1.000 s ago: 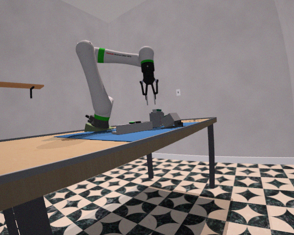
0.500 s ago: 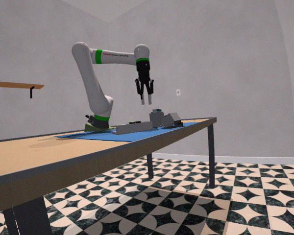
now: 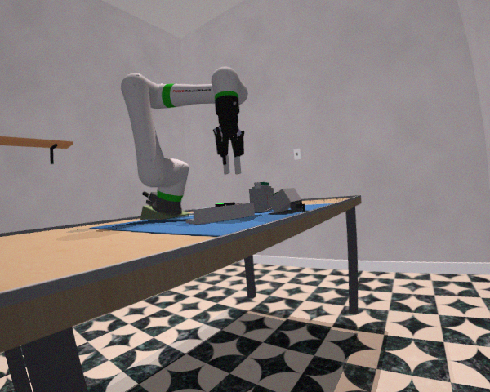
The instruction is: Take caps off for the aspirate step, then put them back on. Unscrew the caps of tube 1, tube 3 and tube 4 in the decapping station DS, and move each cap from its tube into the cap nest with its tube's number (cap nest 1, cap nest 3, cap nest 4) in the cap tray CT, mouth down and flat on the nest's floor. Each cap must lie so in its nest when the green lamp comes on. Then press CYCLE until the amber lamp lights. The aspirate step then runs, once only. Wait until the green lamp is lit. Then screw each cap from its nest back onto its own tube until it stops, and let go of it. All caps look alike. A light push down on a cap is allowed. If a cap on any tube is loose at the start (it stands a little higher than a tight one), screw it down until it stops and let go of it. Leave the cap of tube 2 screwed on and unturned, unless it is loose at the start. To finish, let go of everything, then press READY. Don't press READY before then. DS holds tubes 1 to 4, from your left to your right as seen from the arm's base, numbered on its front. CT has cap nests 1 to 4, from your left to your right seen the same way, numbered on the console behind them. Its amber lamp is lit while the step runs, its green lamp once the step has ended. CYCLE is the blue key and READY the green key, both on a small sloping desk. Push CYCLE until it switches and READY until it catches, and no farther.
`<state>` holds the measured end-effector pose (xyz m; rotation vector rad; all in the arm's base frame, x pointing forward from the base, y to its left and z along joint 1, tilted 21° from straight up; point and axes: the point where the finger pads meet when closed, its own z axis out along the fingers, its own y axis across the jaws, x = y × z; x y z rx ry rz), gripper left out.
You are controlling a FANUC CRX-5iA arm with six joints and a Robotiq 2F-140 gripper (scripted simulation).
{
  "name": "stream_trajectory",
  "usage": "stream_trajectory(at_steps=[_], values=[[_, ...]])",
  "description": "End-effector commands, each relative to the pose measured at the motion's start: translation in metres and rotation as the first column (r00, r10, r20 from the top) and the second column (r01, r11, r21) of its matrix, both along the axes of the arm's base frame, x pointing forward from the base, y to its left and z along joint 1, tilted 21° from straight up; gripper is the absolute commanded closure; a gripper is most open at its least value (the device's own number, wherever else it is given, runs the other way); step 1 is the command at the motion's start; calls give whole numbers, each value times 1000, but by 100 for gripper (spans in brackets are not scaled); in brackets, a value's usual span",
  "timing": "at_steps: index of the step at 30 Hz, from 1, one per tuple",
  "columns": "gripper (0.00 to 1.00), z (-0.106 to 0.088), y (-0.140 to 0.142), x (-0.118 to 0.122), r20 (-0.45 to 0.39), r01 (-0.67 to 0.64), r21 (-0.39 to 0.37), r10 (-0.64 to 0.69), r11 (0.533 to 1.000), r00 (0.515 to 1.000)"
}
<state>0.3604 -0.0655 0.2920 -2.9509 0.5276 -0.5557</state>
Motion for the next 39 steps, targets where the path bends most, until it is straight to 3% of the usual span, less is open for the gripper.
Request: stream_trajectory(at_steps=[1, 18, 21, 31, 39], values=[[71, -3, -29, -2, -23, -24, 29, 25, 999, 999], [71, -12, -120, -10, -23, -24, 29, 25, 999, 999], [71, -12, -120, -10, -23, -24, 29, 25, 999, 999], [71, -19, -186, -15, -23, -24, 29, 25, 999, 999], [71, -19, -186, -15, -23, -24, 29, 25, 999, 999]])
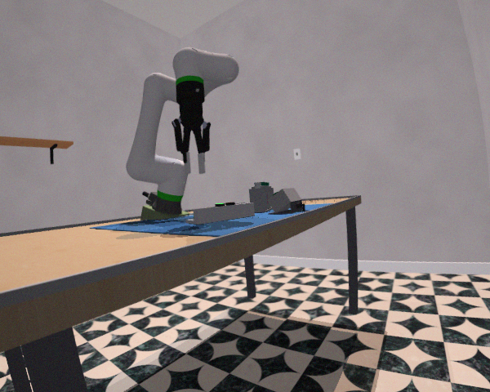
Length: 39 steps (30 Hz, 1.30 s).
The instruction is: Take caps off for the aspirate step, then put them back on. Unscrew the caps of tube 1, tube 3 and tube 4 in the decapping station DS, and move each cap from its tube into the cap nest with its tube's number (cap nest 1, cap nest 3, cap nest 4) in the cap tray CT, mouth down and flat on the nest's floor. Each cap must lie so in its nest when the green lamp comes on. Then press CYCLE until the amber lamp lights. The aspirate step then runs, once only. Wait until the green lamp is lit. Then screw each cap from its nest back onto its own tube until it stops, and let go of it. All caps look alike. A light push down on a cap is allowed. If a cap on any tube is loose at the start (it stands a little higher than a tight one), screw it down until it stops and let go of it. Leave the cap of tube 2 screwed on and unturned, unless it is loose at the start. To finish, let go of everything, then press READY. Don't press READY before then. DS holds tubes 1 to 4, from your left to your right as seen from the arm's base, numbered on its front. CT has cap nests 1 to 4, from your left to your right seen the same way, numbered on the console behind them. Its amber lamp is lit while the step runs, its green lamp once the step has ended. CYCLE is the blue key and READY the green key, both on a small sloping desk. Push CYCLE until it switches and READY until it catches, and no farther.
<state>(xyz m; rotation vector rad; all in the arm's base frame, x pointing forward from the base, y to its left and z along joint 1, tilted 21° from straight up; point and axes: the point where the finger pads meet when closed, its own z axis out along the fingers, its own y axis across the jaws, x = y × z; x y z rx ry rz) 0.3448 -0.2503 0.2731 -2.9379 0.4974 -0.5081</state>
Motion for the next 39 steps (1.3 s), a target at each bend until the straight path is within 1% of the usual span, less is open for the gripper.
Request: stream_trajectory(at_steps=[1, 14, 16, 29, 39], values=[[71, 0, -1, 0, 0, -1, 2, 1, 1000, 1000], [71, -61, 3, 23, 0, -1, 2, 1, 1000, 1000], [71, -61, 3, 23, 0, -1, 2, 1, 1000, 1000], [71, -121, 7, 45, 0, -1, 2, 1, 1000, 1000], [71, -122, 7, 45, 0, -1, 2, 1, 1000, 1000]])
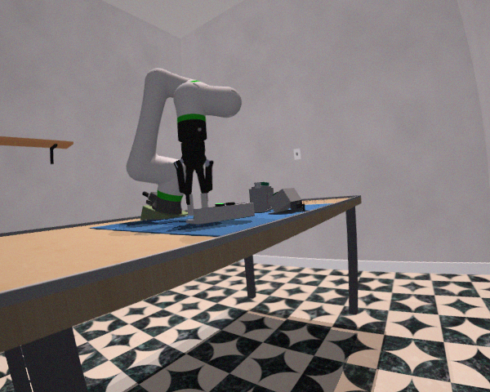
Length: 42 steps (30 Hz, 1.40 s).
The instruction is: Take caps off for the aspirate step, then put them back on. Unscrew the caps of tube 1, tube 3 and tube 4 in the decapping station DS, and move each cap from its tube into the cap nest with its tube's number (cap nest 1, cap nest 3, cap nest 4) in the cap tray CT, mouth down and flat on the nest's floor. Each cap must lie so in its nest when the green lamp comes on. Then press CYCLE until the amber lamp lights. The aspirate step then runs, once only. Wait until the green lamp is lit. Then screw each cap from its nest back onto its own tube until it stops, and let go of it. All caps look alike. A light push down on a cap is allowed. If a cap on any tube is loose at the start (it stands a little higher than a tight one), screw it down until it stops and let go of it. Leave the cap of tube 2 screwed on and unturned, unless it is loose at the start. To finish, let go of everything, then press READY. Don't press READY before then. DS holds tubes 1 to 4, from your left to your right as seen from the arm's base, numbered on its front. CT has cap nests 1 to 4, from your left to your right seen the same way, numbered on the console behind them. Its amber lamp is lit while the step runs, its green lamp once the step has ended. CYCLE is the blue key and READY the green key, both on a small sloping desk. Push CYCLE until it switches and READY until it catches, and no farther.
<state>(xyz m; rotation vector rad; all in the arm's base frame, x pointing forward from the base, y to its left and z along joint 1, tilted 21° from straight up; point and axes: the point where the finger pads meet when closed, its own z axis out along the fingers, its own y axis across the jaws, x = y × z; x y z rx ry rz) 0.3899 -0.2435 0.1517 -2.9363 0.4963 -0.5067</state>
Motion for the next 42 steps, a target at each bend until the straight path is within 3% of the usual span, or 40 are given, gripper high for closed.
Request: stream_trajectory(at_steps=[1, 24, 25, 39, 42], values=[[71, -1, 0, 1, 0, 0, 0, 0, 1000, 1000], [71, -9, 1, 3, 0, 0, 0, 0, 1000, 1000], [100, -9, 1, 3, 0, 0, 0, 0, 1000, 1000], [100, -9, 1, 3, 0, 0, 0, 0, 1000, 1000], [100, 5, 0, -2, 0, 0, 0, 0, 1000, 1000]])
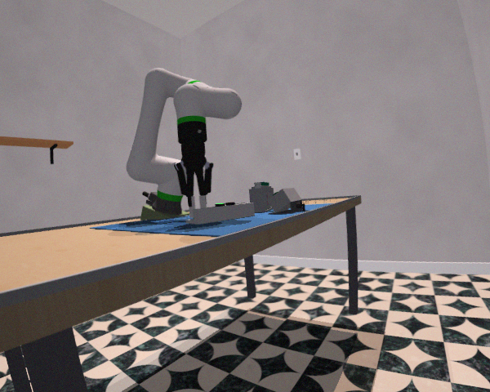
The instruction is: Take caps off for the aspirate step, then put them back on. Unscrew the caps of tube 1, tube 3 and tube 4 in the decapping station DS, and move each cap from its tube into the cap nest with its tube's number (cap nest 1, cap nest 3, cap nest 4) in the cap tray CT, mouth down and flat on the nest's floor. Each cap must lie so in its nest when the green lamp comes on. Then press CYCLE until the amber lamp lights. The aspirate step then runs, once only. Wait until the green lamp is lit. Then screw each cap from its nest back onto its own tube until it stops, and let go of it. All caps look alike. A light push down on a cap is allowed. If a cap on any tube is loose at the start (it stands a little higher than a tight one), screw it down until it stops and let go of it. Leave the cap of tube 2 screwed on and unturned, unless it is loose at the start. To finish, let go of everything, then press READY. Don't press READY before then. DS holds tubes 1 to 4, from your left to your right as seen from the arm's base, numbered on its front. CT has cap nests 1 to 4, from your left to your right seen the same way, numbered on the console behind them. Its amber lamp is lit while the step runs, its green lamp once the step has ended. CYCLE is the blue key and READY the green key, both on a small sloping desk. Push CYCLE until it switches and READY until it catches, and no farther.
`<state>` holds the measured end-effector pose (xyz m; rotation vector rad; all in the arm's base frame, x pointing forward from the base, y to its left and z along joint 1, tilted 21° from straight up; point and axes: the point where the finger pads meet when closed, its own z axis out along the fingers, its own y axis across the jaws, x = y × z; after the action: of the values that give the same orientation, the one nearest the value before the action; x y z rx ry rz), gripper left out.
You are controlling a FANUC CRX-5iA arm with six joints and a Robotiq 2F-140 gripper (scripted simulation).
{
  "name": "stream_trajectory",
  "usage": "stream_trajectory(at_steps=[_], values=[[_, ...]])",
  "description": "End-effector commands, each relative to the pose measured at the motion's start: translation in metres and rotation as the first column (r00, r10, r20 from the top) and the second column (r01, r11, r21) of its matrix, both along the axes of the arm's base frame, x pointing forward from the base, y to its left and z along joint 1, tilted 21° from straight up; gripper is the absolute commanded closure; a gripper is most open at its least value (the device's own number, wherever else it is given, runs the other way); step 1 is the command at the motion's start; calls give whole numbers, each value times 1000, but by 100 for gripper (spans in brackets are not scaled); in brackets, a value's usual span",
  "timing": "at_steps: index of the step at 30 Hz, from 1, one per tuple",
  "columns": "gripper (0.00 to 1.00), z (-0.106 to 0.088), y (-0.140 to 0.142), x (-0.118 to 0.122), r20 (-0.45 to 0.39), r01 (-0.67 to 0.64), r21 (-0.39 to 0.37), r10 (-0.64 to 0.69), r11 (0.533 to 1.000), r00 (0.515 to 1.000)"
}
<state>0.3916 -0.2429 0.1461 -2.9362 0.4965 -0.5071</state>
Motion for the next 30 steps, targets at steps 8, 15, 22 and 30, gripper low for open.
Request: stream_trajectory(at_steps=[8, 15, 22, 30], values=[[100, 38, -3, -14, 0, 0, 0, 0, 1000, 1000], [100, 71, -5, -26, 0, 0, 0, 0, 1000, 1000], [100, 95, -6, -35, 0, 0, 0, 0, 1000, 1000], [100, 127, -9, -47, 0, 0, 0, 0, 1000, 1000]])
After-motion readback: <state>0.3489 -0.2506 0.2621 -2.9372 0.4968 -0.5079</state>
